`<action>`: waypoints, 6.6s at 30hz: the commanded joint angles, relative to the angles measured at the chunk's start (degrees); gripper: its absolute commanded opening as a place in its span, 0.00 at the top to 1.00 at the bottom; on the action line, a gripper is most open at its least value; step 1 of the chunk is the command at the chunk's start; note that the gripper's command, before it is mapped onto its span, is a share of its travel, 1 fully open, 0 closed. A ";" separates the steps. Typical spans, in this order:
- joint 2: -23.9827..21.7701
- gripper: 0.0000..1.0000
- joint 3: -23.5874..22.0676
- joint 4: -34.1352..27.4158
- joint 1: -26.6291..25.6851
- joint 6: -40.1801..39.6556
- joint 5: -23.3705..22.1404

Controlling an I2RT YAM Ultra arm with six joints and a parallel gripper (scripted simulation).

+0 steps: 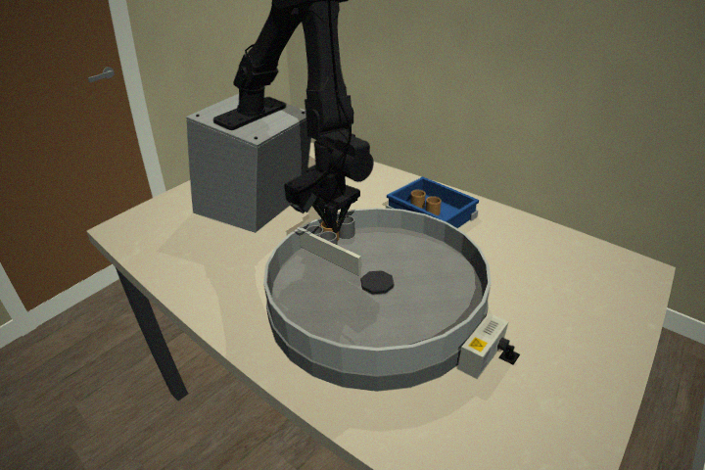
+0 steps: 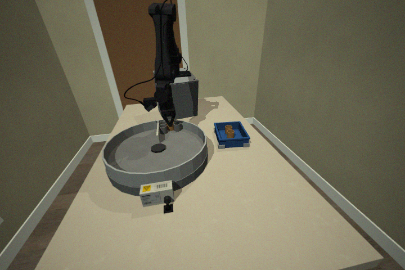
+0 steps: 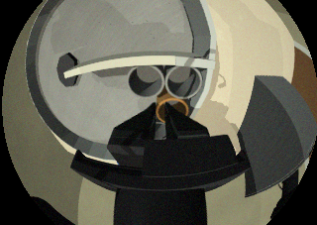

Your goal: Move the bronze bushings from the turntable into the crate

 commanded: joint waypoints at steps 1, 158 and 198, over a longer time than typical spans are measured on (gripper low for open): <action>-0.81 0.87 -1.09 -0.25 -0.65 -0.09 0.69; -11.28 1.00 9.35 -19.19 15.63 15.12 3.23; 14.83 1.00 59.54 -43.60 38.21 37.89 7.96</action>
